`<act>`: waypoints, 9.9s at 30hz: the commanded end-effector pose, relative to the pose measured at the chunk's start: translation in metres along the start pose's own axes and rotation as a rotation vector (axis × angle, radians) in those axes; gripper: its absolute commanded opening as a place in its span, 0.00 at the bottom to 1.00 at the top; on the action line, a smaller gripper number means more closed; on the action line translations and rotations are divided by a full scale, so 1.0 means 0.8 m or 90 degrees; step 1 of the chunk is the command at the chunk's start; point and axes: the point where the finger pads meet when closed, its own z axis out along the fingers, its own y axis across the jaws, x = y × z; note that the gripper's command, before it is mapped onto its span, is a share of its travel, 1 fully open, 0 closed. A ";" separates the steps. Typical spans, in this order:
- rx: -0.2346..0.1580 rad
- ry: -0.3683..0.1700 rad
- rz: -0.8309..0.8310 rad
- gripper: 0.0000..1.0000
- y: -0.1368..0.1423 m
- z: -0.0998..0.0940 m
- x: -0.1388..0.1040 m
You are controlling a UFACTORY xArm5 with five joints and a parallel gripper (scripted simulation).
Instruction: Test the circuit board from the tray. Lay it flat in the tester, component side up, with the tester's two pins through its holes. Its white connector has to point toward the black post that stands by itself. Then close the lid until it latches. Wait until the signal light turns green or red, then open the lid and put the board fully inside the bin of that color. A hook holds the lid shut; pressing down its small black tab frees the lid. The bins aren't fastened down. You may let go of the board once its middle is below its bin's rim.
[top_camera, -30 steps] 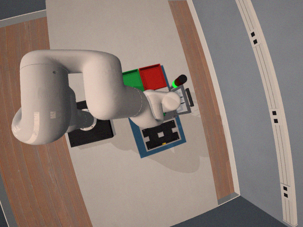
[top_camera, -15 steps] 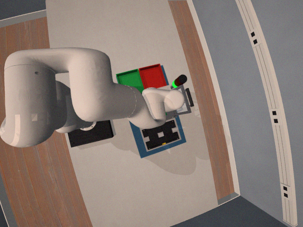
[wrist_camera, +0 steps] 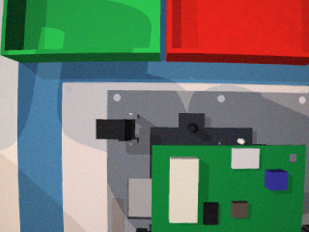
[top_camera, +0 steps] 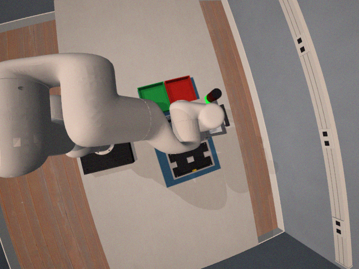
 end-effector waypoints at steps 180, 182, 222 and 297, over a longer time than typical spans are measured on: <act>-0.004 0.005 0.000 0.79 -0.129 0.190 0.253; -0.004 0.005 0.000 0.79 -0.129 0.190 0.253; -0.004 0.005 0.000 0.79 -0.129 0.193 0.253; -0.004 0.005 0.000 0.79 -0.129 0.197 0.253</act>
